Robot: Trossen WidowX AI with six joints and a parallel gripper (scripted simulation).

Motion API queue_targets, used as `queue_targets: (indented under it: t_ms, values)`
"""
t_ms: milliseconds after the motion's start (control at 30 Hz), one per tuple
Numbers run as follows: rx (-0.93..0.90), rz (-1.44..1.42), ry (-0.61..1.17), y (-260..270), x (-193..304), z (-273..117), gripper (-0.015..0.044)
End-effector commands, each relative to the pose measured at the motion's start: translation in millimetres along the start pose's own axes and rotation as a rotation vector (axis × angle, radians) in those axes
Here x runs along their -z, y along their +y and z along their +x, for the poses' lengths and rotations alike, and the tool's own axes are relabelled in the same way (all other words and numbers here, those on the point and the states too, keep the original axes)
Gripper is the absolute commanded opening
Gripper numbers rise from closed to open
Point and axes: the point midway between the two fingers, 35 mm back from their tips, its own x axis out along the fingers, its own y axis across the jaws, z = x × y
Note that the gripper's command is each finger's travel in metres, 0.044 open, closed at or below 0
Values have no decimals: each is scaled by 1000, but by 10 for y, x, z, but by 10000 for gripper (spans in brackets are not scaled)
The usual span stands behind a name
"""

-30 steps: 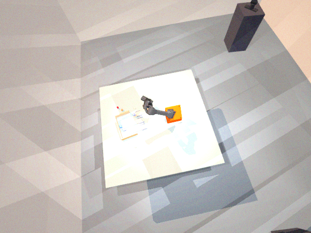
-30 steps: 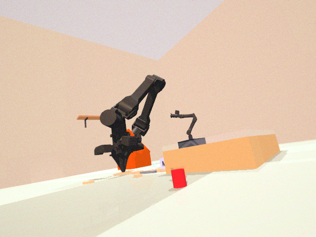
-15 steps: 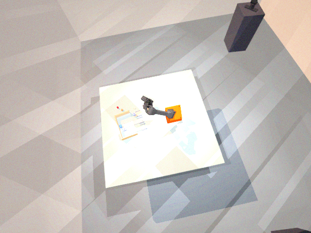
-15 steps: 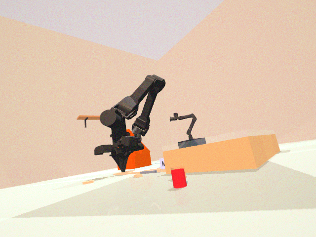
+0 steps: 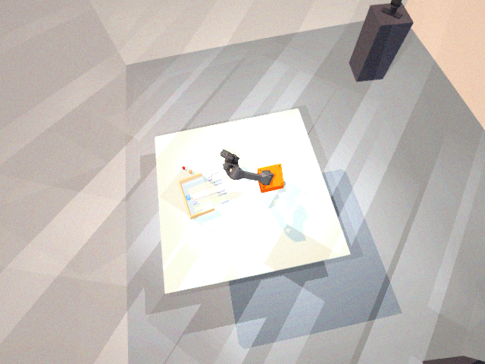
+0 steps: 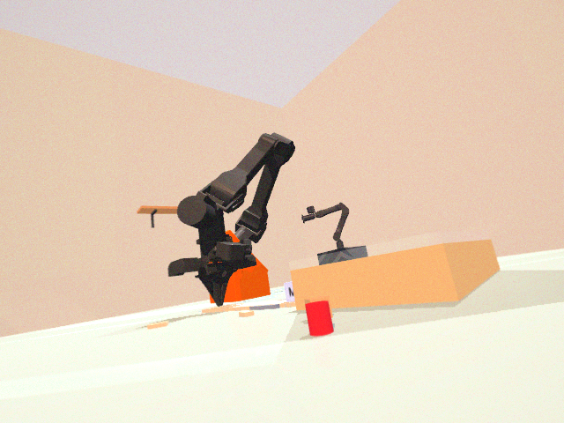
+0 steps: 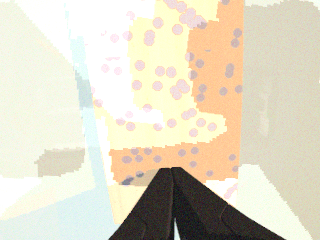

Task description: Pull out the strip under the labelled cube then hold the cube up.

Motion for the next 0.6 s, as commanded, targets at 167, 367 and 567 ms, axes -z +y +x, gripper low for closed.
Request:
queue_targets:
  t_ms: [167, 367, 567]
  values:
    - [-1, 4, 10, -25, -33, -392, 0]
    - [-2, -39, 10, -17, -267, -371, 131]
    - [-3, -41, 9, 0, -449, -376, 289]
